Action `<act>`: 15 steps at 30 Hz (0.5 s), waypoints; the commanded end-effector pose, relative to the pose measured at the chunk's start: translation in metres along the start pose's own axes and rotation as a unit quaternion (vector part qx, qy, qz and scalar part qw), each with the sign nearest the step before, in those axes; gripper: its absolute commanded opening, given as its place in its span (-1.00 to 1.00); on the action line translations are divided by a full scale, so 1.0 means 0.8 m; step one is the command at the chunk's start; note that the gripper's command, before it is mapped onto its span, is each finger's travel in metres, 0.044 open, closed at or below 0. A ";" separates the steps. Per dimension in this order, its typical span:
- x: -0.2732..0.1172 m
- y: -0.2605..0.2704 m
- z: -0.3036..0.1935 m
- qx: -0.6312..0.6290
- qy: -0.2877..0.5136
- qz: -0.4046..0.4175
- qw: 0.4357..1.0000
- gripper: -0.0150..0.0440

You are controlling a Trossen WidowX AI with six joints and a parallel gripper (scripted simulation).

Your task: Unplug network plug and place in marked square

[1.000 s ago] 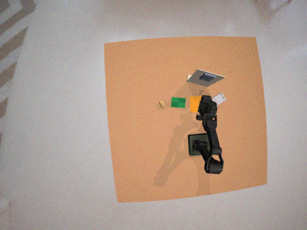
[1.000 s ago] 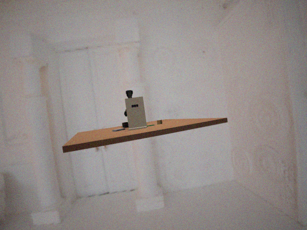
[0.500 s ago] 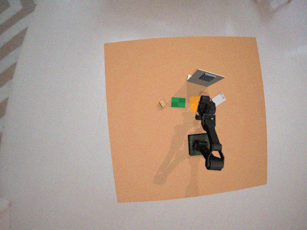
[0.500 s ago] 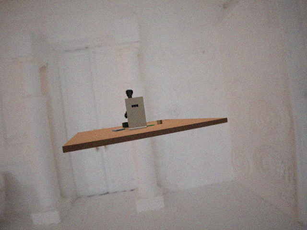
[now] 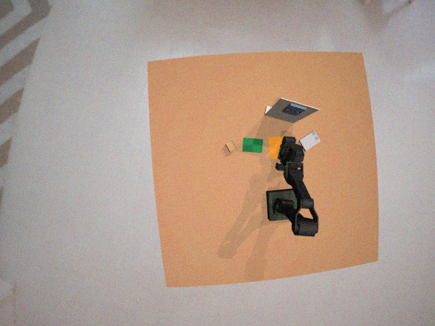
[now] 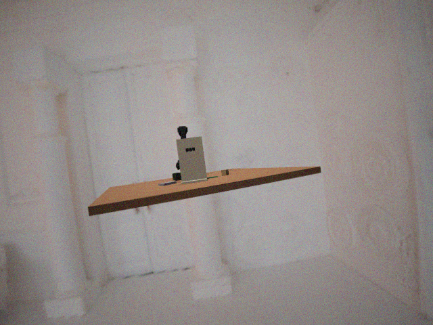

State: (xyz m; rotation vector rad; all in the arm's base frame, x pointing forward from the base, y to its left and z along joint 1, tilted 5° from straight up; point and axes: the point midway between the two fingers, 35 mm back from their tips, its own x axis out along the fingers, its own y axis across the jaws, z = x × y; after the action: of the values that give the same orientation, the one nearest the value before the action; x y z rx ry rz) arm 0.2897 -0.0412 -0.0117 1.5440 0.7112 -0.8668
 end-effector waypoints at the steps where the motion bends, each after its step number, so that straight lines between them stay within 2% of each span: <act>1: 0.005 -0.007 0.001 0.003 -0.003 -0.003 1.000 -0.49; 15: 0.010 -0.009 -0.002 0.003 -0.003 -0.003 1.000 -0.49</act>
State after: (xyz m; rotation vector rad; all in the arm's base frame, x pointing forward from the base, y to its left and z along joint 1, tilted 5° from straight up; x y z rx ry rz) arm 0.2884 -0.0389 -0.0197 1.5436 0.7139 -0.8697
